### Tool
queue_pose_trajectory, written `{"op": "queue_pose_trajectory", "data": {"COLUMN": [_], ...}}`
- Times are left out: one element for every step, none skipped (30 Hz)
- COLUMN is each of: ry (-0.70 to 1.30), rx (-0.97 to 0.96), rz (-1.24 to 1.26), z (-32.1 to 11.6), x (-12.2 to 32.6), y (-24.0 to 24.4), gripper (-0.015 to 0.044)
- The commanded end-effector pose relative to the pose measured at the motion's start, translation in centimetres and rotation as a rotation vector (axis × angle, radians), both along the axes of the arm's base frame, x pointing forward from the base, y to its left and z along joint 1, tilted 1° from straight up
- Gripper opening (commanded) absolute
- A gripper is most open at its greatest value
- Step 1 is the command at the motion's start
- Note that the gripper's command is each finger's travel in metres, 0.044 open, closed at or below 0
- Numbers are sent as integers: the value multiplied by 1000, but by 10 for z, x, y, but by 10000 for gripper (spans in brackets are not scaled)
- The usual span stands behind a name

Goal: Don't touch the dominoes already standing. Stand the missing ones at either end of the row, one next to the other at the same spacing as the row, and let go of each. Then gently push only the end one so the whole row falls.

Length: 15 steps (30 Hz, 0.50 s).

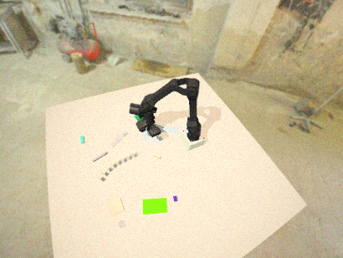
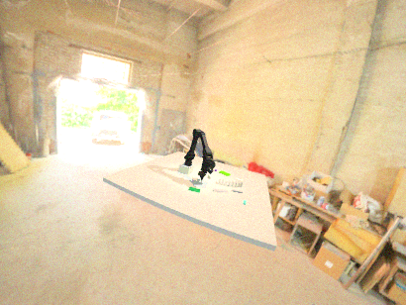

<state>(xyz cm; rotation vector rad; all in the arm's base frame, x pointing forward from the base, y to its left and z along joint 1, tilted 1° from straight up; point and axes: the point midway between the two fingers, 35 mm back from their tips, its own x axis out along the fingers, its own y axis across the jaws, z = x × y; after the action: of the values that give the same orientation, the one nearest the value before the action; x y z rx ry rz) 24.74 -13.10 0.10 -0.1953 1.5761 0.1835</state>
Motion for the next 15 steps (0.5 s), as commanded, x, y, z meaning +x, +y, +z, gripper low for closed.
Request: {"op": "queue_pose_trajectory", "data": {"ry": [-24,-24,-24,-24,-24,-24,-24,-24,-24,-24,-24,-24,-24,-24,-24], "rx": [-16,-15,-14,-14,-13,-13,-13,-13,-13,-13,-13,-13,-13,-15,-18], "rz": [1,1,0,0,-1,-1,-1,-1,-1,-1,-1,-1,1,8,19], "z": [47,64,82,100,114,123,125,125,125,125,125,125,125,125,125], "x": [10,10,9,7,4,2,1,1,1,1,1,1,2,5,10], "y": [-5,-4,-3,-1,0,2,2,2,2,2,2,2,3,5,8], "gripper": [107,107,107,107,107,107,107,107,107,107,107,107,107,107,107]}}
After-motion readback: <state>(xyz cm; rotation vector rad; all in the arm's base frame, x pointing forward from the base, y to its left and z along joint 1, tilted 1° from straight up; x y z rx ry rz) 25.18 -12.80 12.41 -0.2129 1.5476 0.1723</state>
